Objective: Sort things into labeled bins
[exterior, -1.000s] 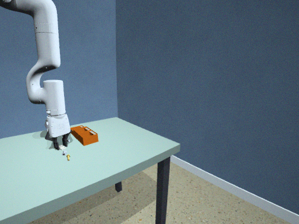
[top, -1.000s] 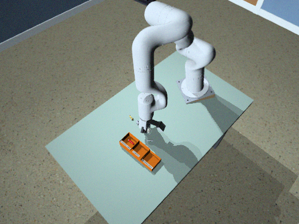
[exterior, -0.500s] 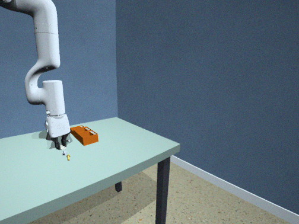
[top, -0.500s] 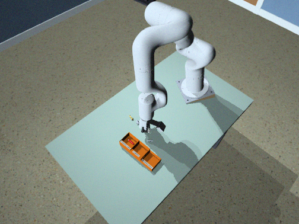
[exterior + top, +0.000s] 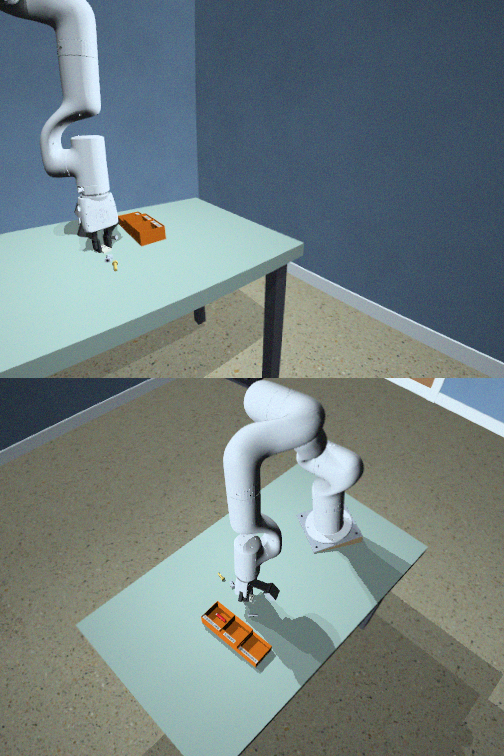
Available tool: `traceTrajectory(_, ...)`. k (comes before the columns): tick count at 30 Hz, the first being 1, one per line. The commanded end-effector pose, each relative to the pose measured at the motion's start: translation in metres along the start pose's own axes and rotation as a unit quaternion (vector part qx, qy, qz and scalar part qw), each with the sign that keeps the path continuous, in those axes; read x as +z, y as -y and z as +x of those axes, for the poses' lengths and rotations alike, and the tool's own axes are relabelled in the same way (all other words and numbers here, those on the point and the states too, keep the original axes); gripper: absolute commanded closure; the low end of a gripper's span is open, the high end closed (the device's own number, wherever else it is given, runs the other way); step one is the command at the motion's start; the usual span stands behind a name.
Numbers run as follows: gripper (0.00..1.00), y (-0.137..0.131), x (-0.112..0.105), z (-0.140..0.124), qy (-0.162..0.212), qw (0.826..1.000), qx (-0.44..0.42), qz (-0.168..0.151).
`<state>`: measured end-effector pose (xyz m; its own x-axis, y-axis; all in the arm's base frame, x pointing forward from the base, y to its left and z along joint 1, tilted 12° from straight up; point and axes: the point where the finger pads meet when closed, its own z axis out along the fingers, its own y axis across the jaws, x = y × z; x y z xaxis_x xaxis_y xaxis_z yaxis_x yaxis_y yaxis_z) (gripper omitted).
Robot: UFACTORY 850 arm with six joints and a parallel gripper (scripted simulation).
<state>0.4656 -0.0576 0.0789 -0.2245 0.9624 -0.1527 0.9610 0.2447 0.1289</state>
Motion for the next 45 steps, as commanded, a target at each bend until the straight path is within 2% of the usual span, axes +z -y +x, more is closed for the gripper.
traceTrajectory(1,1.00,-0.001,0.000,0.000,0.001,1.000,0.000,-0.001)
traceTrajectory(10,1.00,-0.001,0.000,0.000,0.001,1.000,0.000,-0.001)
traceTrajectory(15,1.00,0.000,-0.017,0.000,0.001,1.000,0.000,-0.001)
traceTrajectory(17,1.00,0.000,-0.017,0.000,0.001,1.000,0.000,-0.001)
traceTrajectory(30,1.00,0.000,-0.060,0.000,0.001,1.000,0.000,-0.001)
traceTrajectory(45,1.00,0.000,-0.060,0.000,0.001,1.000,0.000,-0.001)
